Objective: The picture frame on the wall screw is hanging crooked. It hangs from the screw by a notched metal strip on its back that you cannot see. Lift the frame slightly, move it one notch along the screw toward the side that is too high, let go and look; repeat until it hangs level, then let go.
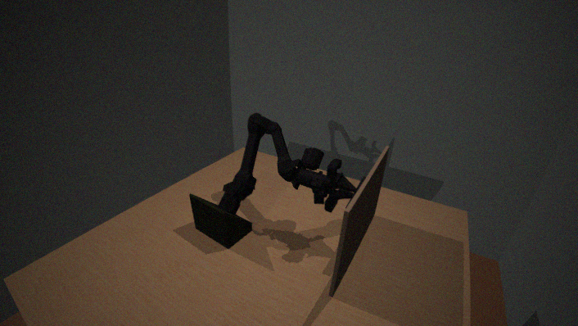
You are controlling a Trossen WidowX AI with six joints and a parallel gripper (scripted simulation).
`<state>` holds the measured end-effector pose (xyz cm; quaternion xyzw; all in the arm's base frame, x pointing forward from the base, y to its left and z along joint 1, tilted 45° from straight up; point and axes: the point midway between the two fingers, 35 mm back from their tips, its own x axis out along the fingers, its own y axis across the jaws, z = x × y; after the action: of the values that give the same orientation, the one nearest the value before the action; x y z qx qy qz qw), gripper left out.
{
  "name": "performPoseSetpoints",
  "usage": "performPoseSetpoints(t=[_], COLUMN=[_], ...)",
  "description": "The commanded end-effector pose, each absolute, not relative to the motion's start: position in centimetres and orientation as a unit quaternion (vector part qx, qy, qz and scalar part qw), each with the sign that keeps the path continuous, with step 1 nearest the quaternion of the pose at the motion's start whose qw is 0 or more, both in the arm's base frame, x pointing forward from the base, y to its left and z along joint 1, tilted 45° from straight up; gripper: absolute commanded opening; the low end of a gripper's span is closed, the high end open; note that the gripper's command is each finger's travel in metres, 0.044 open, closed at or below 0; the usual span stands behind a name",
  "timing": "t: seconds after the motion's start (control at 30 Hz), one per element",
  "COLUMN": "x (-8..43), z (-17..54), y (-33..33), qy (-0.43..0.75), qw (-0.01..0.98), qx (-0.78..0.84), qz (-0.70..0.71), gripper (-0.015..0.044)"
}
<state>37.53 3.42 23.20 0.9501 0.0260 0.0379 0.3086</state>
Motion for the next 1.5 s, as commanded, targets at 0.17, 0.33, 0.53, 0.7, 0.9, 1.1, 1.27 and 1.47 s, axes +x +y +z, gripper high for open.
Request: performPoseSetpoints(t=[0.17,0.33,0.53,0.7,0.9,1.1,1.27,1.47], x=[37.54,37.54,37.53,37.53,37.51,37.49,37.49,37.49], z=[23.54,23.63,23.70,23.72,23.94,24.13,24.11,24.09], y=[3.13,3.08,3.10,3.14,3.26,3.36,3.38,3.42], qy=[0.018,0.018,0.018,0.018,0.018,0.018,0.018,0.018], qw=[0.308,0.308,0.308,0.308,0.308,0.308,0.308,0.308], qx=[0.950,0.950,0.950,0.950,0.950,0.950,0.950,0.950], qz=[0.039,0.039,0.039,0.039,0.039,0.039,0.039,0.039], gripper=[0.0000,0.0000,0.0000,0.0000,0.0000,0.0000,0.0000,0.0000])
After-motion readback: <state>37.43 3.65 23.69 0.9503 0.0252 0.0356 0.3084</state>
